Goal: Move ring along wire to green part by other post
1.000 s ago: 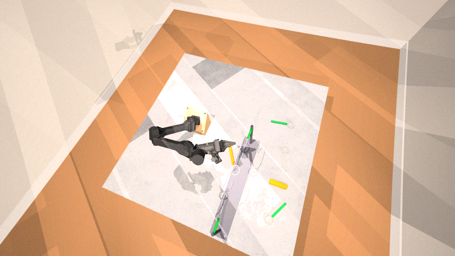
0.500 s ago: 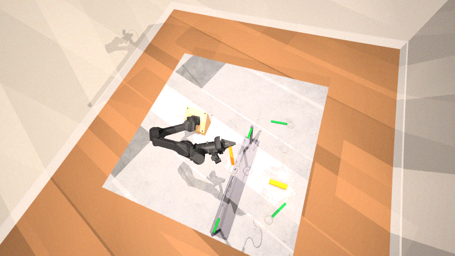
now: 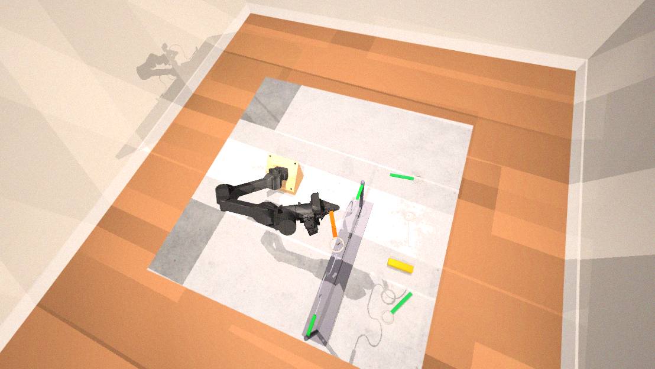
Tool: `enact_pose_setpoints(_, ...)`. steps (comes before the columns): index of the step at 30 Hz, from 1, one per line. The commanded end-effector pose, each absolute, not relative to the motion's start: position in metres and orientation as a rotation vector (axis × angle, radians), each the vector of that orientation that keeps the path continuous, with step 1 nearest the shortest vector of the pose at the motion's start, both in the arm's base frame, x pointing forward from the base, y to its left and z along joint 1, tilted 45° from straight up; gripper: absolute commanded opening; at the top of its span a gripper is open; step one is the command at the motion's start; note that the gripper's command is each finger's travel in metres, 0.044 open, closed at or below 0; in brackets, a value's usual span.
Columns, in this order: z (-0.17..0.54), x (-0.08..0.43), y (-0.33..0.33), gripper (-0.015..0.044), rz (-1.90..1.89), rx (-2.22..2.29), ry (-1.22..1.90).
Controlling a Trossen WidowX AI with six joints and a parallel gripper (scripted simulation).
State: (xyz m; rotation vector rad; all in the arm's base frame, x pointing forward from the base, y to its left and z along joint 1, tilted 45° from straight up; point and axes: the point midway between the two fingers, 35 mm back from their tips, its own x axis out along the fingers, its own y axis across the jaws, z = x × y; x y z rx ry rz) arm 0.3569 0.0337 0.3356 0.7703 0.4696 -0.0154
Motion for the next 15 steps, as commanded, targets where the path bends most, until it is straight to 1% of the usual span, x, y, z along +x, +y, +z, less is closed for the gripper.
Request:
enact_pose_setpoints(1,0.3349,0.3578,0.0335,-0.015,-0.028,0.714,0.474)
enact_pose_setpoints(15,0.3311,0.3575,0.0291,-0.015,-0.079,0.543,0.484)
